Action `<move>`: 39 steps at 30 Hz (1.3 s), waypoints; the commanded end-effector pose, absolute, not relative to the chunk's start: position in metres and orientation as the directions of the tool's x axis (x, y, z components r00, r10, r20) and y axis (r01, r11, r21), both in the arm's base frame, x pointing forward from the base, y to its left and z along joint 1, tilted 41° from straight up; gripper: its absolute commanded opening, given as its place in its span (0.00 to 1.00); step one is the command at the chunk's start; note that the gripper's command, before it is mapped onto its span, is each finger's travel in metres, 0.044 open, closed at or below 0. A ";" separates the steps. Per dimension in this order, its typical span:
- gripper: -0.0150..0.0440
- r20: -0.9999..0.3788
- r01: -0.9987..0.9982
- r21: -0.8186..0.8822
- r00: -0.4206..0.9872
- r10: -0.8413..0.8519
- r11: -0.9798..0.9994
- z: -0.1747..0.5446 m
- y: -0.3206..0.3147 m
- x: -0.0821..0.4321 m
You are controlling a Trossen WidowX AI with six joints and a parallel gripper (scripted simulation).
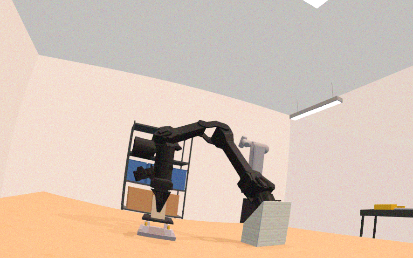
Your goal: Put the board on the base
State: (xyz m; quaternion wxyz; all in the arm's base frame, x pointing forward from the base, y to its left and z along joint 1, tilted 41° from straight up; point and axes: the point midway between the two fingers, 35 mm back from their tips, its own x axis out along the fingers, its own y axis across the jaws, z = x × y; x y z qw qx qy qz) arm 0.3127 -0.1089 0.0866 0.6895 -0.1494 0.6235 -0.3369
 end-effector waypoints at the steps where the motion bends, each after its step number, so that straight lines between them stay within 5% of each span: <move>1: 0.25 -0.759 0.269 -0.628 -0.006 -0.651 0.730 0.084 -0.110 0.312; 17: 0.25 -0.759 0.270 -0.628 -0.006 -0.651 0.730 0.079 -0.115 0.312; 33: 0.97 -0.759 0.275 -0.627 -0.005 -0.651 0.729 0.081 -0.113 0.312; 39: 1.00 -0.760 0.274 -0.626 -0.005 -0.650 0.730 0.104 -0.093 0.313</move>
